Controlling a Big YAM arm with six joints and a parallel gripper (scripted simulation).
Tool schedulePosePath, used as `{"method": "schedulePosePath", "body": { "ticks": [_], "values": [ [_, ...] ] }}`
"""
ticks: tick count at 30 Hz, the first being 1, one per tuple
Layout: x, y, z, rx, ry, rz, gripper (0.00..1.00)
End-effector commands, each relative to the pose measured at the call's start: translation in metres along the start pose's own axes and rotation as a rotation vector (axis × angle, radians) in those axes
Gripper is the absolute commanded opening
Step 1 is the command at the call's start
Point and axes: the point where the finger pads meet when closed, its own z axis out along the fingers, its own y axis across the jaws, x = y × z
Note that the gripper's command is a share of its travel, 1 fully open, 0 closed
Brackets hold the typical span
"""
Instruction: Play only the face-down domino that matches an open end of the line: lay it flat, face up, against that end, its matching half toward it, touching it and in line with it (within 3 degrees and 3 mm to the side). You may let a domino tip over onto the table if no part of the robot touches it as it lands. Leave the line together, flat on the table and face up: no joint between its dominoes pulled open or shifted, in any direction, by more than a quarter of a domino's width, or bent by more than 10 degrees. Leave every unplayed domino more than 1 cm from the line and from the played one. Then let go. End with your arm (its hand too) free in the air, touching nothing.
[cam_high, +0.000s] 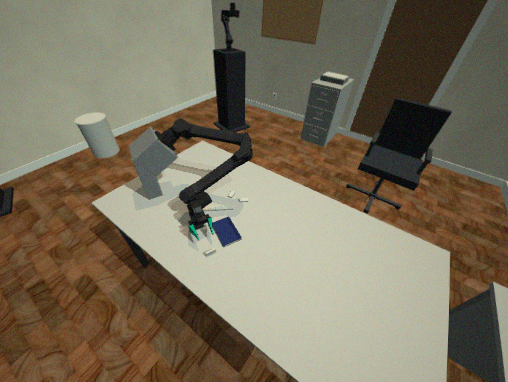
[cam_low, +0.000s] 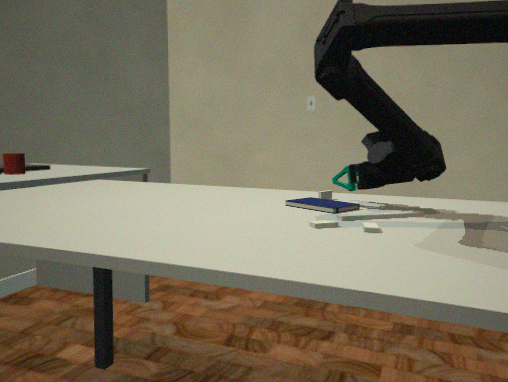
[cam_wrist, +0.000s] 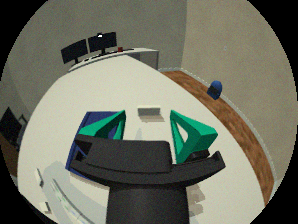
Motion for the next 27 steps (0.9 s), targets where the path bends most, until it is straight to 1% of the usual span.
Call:
{"method": "schedulePosePath", "body": {
  "ticks": [1,6,7,27],
  "values": [
    [-0.016,0.005,0.001,-0.017,-0.036,0.009,0.72],
    [-0.016,0.005,0.001,-0.017,-0.036,0.009,0.72],
    [-0.003,0.000,0.000,0.002,-0.006,0.001,0.72],
    [-0.003,0.000,0.000,0.002,-0.006,0.001,0.72]
  ]
}}
